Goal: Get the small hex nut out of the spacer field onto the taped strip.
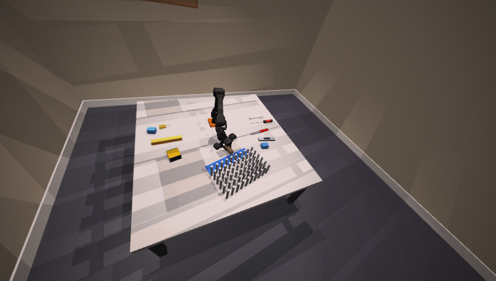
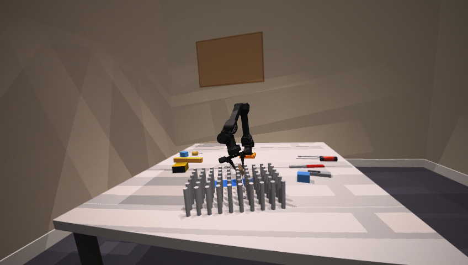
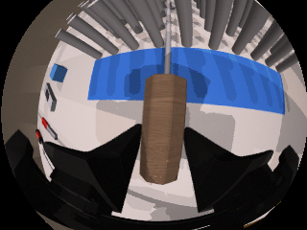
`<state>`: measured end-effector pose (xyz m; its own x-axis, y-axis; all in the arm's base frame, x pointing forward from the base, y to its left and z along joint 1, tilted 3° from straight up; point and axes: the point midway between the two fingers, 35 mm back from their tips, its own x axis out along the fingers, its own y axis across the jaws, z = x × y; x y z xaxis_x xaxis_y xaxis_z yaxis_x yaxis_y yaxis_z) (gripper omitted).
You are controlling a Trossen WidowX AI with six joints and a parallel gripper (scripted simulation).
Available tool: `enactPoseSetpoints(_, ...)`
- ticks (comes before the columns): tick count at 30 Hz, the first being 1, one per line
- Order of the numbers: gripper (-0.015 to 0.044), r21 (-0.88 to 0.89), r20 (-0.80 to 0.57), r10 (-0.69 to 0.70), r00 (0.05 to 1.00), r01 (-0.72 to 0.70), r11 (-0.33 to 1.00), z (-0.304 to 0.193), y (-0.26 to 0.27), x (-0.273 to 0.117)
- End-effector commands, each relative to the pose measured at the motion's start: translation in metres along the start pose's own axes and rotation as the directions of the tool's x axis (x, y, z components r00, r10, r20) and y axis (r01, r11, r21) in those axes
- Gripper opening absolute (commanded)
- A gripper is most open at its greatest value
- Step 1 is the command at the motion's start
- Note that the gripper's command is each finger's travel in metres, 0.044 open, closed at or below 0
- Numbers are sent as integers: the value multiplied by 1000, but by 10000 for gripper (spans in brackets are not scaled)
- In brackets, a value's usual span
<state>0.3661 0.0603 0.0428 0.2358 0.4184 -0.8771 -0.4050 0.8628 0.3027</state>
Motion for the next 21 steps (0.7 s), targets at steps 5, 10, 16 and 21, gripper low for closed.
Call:
enactPoseSetpoints(5, 0, 0, 11, -6, 1000, 6, 1000, 9, -1, 1)
enactPoseSetpoints(10, 0, -1, 11, -6, 1000, 6, 1000, 12, -1, 2)
enactPoseSetpoints(16, 0, -1, 12, -6, 1000, 6, 1000, 15, 0, 4)
enactPoseSetpoints(21, 0, -1, 12, -6, 1000, 6, 1000, 17, 0, 5)
